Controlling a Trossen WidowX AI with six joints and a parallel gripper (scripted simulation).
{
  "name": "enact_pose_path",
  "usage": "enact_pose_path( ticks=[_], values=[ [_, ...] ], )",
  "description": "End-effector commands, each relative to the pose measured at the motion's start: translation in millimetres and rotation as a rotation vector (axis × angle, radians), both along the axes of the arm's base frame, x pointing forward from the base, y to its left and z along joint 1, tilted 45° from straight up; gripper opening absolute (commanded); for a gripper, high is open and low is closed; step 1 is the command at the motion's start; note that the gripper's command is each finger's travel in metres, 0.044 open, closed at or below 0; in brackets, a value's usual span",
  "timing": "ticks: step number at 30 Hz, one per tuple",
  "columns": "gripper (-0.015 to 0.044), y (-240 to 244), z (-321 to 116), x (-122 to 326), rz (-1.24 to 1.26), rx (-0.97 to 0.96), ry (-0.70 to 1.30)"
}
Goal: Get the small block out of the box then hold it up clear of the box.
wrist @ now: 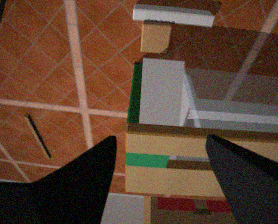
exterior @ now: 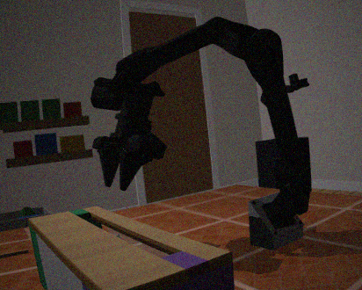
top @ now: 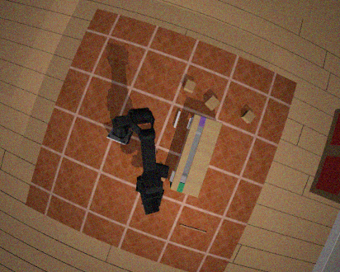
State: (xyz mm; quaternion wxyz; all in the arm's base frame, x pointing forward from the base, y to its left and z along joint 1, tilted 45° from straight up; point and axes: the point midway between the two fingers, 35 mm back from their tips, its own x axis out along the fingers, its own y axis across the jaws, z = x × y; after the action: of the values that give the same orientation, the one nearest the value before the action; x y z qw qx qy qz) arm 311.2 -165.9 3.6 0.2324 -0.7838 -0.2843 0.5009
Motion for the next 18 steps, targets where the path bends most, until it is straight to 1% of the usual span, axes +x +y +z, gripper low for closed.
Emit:
enact_pose_path(
  ticks=[1,7,9,14,18],
  values=[
    [0.0285,-2.3,-1.2,-0.6,-0.066,0.038,0.047],
    [0.0285,-0.9,-3.0,-0.3,-0.066,0.037,0.048],
    [0.0285,10.7,-16.7,1.3,-0.067,0.036,0.048],
    [0.0285,58.6,-62.1,-1.5,-0.066,0.04,0.046],
    [0.0285,65.3,-67.1,-2.9,-0.066,0.041,0.045]
  ],
)
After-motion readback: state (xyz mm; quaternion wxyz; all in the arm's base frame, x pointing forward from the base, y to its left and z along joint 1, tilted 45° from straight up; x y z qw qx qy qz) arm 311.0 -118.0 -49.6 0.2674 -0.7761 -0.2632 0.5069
